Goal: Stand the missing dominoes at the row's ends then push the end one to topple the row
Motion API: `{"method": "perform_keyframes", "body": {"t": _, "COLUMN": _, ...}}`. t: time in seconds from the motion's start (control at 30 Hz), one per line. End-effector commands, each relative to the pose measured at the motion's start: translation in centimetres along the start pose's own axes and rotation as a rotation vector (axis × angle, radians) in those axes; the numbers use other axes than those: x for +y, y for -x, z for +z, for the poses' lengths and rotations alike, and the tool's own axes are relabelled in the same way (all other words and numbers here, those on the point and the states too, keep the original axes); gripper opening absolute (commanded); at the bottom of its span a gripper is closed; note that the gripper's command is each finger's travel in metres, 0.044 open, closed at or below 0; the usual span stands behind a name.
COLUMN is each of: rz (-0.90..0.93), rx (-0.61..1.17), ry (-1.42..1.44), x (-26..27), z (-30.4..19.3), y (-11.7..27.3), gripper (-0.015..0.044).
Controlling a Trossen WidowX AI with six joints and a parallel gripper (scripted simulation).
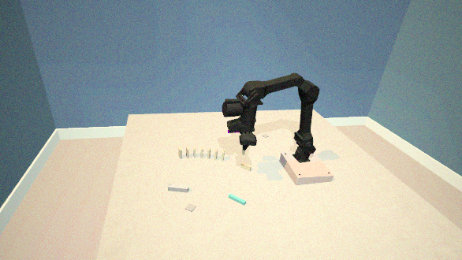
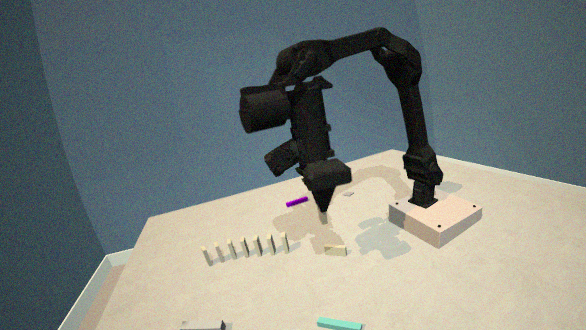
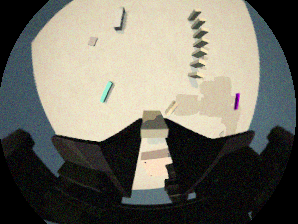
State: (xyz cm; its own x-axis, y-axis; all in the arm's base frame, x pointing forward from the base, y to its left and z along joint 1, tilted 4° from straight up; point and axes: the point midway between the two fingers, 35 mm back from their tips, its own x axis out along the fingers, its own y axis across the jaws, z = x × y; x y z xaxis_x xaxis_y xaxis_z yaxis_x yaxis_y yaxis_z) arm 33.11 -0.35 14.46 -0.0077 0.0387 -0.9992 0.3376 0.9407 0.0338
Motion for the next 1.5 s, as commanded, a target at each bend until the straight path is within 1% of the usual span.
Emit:
{"method": "perform_keyframes", "body": {"t": 0.0, "rz": -0.005, "rx": 0.005, "ry": -0.089, "x": -6.4, "z": 2.8, "y": -0.2, "gripper": 0.0107}}
{"method": "perform_keyframes", "body": {"t": 0.13, "rz": -0.001, "rx": 0.006, "ry": -0.165, "x": -12.2, "z": 4.1, "y": -0.4, "gripper": 0.0107}}
{"method": "perform_keyframes", "body": {"t": 0.2, "rz": 0.000, "rx": 0.006, "ry": -0.179, "x": -13.3, "z": 4.3, "y": -0.4, "gripper": 0.0107}}
{"method": "perform_keyframes", "body": {"t": 0.4, "rz": 0.000, "rx": 0.006, "ry": -0.179, "x": -13.3, "z": 4.3, "y": -0.7, "gripper": 0.0107}}
{"method": "perform_keyframes", "body": {"t": 0.8, "rz": 0.000, "rx": 0.006, "ry": -0.179, "x": -13.4, "z": 5.0, "y": -6.8, "gripper": 0.0107}}
{"method": "perform_keyframes", "body": {"t": 1.23, "rz": 0.000, "rx": 0.007, "ry": -0.179, "x": -13.3, "z": 4.2, "y": -13.1, "gripper": 0.0107}}
{"method": "perform_keyframes", "body": {"t": 1.47, "rz": 0.000, "rx": 0.007, "ry": -0.179, "x": -13.3, "z": 4.1, "y": -13.4, "gripper": 0.0107}}
